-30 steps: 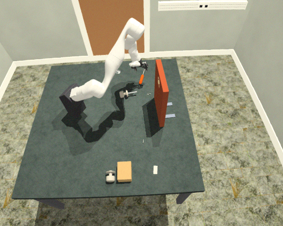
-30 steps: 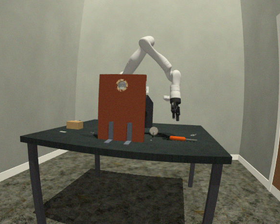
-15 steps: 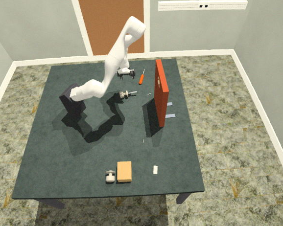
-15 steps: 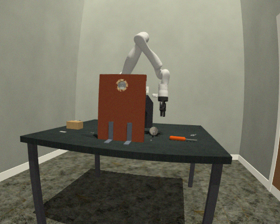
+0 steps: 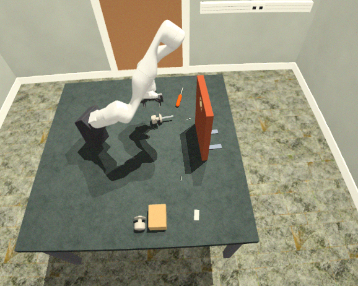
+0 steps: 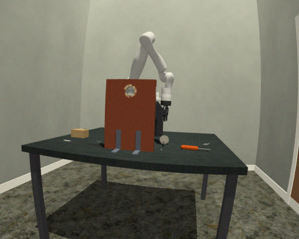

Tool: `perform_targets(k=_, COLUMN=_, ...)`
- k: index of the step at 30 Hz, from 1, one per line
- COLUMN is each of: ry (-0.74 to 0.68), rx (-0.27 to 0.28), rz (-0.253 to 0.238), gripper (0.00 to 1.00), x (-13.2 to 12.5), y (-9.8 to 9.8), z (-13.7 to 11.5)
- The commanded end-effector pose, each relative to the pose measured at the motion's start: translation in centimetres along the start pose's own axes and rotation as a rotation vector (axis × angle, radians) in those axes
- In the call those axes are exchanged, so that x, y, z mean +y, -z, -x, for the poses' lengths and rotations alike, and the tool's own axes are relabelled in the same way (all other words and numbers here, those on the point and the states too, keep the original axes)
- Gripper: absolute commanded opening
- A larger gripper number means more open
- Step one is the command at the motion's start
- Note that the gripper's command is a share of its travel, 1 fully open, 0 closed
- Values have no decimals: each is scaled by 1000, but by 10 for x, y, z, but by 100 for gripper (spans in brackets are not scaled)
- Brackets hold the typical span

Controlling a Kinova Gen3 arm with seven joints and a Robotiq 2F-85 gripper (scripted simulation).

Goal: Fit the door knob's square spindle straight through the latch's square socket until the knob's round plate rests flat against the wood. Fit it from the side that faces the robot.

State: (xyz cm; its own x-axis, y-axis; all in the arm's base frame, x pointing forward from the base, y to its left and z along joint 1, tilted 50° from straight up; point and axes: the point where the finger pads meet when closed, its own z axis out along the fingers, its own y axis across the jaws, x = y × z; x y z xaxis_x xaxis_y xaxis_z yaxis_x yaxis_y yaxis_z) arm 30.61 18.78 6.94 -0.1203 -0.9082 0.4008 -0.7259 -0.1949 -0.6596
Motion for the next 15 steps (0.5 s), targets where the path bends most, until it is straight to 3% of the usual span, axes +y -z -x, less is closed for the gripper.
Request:
perform_targets(k=1, ry=1, rx=-5, rz=0, gripper=100, x=0, y=2, z=0)
perform_targets(k=6, ry=1, rx=-5, rz=0, gripper=100, x=0, y=2, z=0)
perform_targets(k=7, ry=1, rx=-5, rz=0, gripper=90, x=0, y=2, z=0)
perform_targets(k=15, ry=22, rx=-1, rz=2, gripper=90, x=0, y=2, z=1)
